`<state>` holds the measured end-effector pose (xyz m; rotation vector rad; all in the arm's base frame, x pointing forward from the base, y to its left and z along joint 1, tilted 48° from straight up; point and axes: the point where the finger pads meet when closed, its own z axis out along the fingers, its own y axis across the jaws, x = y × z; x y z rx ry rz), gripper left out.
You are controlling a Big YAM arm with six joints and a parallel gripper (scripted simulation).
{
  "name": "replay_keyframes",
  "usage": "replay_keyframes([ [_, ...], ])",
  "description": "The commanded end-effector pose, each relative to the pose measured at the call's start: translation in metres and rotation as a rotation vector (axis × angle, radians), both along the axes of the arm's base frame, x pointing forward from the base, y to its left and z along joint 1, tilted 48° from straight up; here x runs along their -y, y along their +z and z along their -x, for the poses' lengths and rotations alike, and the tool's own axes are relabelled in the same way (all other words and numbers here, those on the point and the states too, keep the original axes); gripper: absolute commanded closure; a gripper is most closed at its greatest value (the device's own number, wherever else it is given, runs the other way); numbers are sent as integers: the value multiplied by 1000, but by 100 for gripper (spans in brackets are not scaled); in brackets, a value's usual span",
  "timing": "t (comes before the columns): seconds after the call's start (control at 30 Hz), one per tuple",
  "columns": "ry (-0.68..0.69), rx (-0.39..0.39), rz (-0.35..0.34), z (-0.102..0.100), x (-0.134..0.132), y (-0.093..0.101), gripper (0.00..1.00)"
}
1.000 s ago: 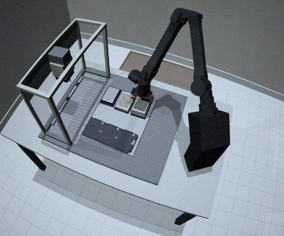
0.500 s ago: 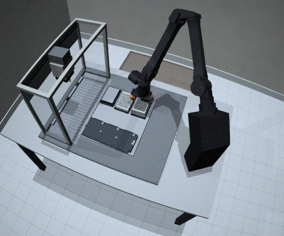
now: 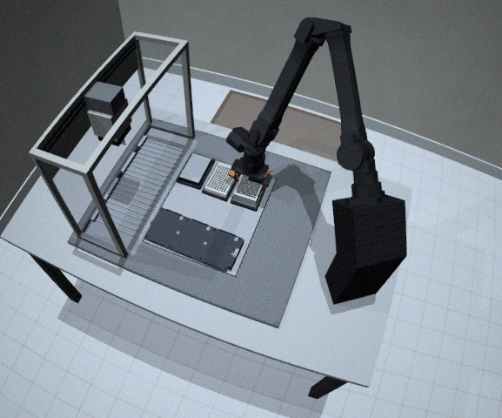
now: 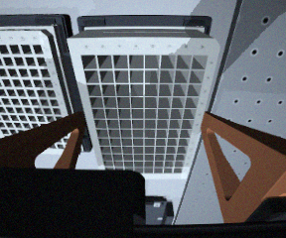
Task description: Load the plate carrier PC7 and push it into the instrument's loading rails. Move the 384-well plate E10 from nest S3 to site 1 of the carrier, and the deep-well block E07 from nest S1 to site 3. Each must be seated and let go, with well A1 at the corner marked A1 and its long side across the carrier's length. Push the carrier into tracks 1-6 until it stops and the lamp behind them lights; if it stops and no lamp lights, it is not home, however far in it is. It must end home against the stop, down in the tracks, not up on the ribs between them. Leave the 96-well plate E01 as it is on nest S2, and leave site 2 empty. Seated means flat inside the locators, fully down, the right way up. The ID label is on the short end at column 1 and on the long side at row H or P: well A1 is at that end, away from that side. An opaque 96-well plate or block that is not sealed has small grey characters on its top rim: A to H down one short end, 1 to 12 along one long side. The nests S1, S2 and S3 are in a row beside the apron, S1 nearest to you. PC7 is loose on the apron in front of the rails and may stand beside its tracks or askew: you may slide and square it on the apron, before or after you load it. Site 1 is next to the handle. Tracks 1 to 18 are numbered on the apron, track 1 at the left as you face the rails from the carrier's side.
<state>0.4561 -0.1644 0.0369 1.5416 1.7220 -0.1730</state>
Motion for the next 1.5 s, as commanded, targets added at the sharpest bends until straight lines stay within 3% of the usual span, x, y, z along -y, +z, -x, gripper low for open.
replay_keyframes([
  [0.0, -2, -1, 5, -4, 7, -4, 0],
  [0.83, -2, -2, 5, -14, 21, -20, 0],
  [0.93, 12, -11, 1, -15, 12, -22, 0],
  [1.13, 4, 2, 2, -14, 14, -16, 0],
  [1.17, 9, -10, 3, -11, 15, -15, 100],
  [1.47, 4, 3, 2, -13, 14, -15, 100],
])
